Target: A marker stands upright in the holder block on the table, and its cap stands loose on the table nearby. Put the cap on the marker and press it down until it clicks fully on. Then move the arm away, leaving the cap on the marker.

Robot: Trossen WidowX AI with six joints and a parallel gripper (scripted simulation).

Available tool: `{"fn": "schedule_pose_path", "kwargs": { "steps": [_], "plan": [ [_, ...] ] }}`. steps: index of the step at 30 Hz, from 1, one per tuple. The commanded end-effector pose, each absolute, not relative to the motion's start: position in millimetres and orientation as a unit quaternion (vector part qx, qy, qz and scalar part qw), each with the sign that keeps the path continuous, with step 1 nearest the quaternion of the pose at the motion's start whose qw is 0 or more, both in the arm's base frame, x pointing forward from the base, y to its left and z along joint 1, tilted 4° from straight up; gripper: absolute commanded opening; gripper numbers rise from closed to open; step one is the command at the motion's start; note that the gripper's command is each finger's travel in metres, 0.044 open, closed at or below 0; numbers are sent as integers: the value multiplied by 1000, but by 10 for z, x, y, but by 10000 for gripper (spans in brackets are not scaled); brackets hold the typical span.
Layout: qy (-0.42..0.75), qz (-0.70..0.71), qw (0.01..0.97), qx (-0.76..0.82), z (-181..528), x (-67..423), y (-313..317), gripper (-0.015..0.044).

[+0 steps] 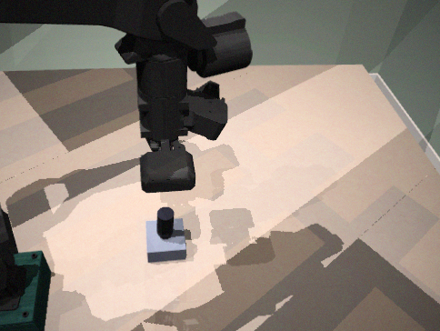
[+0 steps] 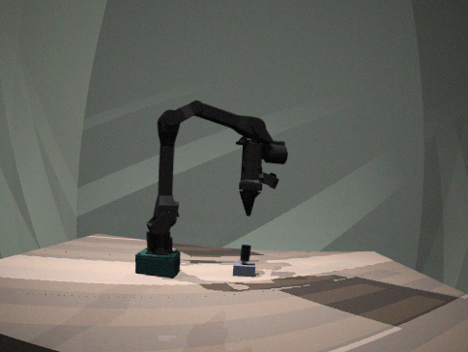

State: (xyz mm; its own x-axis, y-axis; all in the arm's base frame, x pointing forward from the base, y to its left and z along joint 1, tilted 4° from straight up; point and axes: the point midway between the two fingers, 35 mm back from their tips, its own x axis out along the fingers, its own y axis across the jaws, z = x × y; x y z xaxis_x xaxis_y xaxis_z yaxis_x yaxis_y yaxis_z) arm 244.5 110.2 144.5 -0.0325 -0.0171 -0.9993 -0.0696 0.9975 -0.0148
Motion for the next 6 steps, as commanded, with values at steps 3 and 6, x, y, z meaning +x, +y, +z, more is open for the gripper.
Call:
{"fn": "schedule_pose_path", "kwargs": {
  "steps": [3, 6],
  "plan": [
    [717, 19, 696, -30, 1459, 2448, 1104, 341],
    [717, 19, 696, -30, 1459, 2448, 1104, 420]
  ]
}}
